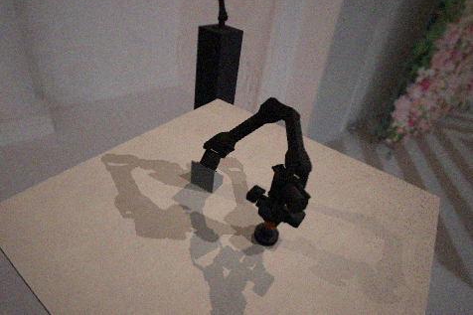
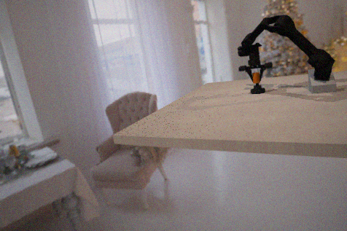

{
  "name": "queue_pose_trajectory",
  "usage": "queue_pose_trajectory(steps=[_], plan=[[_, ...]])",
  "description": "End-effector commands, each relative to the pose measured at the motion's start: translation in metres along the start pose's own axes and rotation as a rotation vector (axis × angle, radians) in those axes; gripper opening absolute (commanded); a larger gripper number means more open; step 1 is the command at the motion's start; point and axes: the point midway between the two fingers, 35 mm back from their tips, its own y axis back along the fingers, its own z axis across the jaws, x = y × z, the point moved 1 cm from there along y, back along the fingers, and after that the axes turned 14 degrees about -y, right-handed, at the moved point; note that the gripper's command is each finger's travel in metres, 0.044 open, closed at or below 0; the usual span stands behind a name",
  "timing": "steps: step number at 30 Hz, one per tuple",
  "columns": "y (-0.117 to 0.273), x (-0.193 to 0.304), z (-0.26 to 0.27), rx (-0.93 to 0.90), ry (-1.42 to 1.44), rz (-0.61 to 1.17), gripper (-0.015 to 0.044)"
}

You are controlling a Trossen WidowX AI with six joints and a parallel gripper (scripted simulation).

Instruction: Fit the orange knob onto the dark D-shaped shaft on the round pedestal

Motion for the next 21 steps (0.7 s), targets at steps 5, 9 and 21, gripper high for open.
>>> queue_pose_trajectory(steps=[5,9,21], plan=[[0.0041,-0.0008,-0.0030,-0.003,-0.086,0.000,0.0000],[0.0032,-0.0020,-0.0043,-0.003,-0.210,0.000,0.0000],[0.0013,-0.0012,-0.0014,-0.003,-0.210,0.000,0.0000]])
